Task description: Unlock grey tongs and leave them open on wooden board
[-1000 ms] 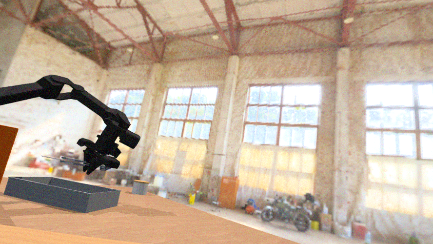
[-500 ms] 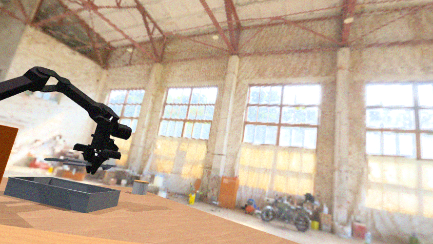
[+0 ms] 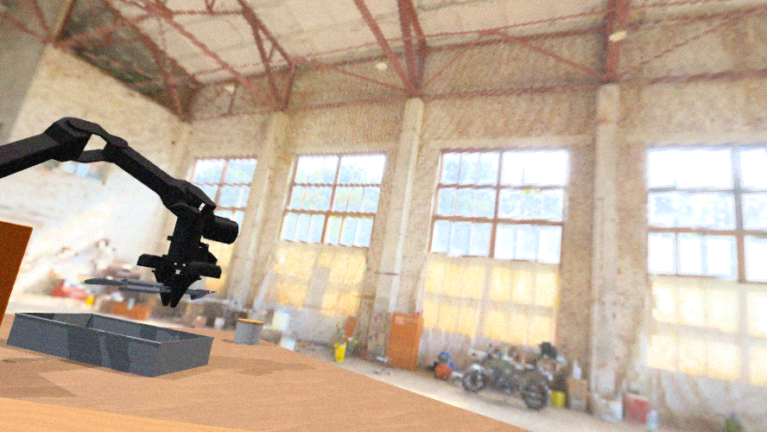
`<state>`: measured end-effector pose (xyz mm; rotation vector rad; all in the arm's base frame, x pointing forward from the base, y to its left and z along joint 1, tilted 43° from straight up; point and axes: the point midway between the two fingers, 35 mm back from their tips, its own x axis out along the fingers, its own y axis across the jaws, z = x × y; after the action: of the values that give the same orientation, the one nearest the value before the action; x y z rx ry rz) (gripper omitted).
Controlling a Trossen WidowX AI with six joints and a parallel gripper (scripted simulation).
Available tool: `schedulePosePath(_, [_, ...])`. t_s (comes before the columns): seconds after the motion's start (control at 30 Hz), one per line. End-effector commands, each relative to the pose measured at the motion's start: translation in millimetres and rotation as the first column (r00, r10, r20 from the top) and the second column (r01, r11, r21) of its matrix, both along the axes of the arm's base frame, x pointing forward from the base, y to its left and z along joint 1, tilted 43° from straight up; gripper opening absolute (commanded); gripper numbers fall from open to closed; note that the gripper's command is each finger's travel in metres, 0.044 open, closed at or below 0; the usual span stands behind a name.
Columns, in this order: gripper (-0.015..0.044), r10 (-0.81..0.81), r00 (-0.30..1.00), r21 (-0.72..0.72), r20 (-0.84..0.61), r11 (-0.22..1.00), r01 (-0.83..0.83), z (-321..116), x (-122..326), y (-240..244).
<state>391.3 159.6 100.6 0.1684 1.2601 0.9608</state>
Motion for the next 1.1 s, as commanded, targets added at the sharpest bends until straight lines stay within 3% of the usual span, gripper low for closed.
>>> schedulePosePath(0.0, [-0.015, -0.051, 0.998, -0.022, -0.036, 0.998, 0.05, -17, 12, -28])
schedulePosePath(0.5, [-0.015, -0.237, 0.953, -0.078, -0.19, 0.971, 0.226, -87, 33, -140])
schedulePosePath(1.07, [-0.015, -0.37, 0.866, -0.088, -0.335, 0.928, 0.363, -155, 12, -245])
